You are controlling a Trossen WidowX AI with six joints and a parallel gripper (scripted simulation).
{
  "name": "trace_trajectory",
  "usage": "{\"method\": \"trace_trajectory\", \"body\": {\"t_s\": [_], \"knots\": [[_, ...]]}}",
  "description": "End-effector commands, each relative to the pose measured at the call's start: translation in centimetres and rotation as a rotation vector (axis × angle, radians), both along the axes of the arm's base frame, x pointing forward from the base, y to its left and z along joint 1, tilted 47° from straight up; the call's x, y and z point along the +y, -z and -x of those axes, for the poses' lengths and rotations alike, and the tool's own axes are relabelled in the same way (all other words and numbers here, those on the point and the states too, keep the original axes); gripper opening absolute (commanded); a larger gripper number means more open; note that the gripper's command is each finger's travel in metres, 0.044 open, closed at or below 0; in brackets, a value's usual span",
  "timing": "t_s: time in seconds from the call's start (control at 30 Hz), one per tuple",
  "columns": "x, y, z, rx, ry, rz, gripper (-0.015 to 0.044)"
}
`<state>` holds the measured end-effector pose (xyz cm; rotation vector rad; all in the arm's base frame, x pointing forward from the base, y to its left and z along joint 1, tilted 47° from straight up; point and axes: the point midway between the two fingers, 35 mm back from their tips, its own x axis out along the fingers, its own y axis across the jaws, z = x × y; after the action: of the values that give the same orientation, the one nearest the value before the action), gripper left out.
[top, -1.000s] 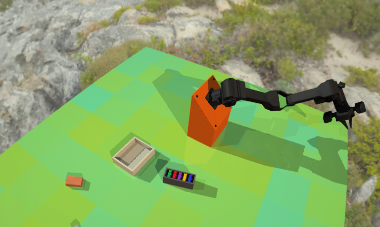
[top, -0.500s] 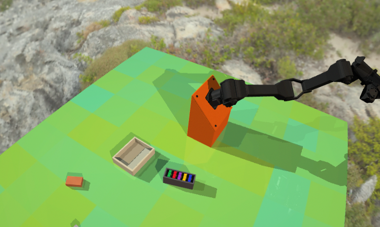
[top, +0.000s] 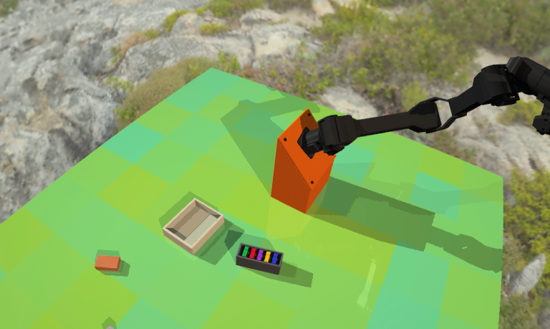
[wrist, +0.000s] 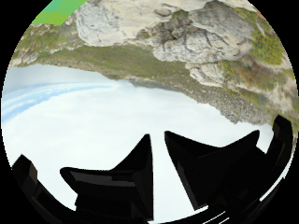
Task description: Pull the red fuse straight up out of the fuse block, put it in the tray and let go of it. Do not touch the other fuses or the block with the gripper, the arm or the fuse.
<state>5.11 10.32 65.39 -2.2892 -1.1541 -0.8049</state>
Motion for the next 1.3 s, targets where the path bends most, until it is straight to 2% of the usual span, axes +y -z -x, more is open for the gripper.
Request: {"method": "trace_trajectory", "body": {"t_s": [0.0,0.3,0.53,0.73,1.0,1.27], "knots": [[-4.0,0.7,-4.9,0.165,-0.053,-0.137,0.0066],[-11.4,5.2,-16.6,0.548,-0.198,-0.485,0.0066],[-15.8,12.7,-25.6,0.875,-0.252,-0.753,0.0066],[-17.9,19.5,-30.7,1.122,-0.288,-0.968,0.0066],[-19.3,32.1,-36.2,1.522,-0.311,-1.344,0.0066],[-18.2,46.0,-37.5,1.928,-0.258,-1.772,0.0066]]}}
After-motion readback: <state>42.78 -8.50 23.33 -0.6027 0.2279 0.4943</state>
